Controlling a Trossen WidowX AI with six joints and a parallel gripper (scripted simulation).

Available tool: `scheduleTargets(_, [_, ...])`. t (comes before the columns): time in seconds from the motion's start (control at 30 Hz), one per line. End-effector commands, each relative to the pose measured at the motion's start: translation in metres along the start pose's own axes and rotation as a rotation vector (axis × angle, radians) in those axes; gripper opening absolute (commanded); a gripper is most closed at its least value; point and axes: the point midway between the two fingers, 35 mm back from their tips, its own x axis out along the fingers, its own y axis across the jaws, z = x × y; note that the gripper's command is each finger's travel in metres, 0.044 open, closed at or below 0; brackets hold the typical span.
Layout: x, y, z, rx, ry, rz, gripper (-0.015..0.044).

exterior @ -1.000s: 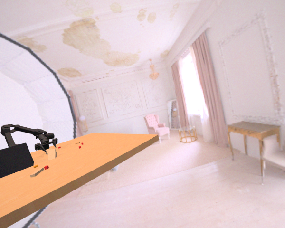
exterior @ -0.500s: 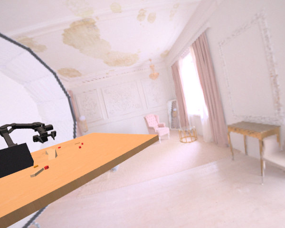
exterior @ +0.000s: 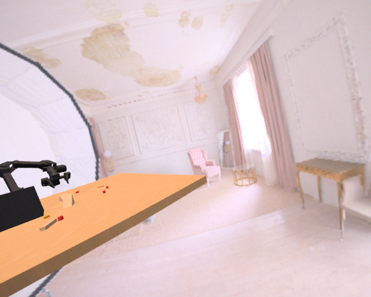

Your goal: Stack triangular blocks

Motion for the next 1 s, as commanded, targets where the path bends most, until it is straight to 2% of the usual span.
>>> scheduleTargets(0.0, [-0.028, 0.005, 0.048, 0.008, -0.053, -0.008, 0.0440])
scheduleTargets(0.33, [-0.028, 0.007, 0.056, 0.009, -0.061, -0.008, 0.0440])
scheduleTargets(0.8, [0.065, 0.008, 0.061, 0.009, -0.060, -0.005, 0.0440])
scheduleTargets(0.97, [0.069, 0.009, 0.061, 0.009, -0.060, -0.005, 0.0440])
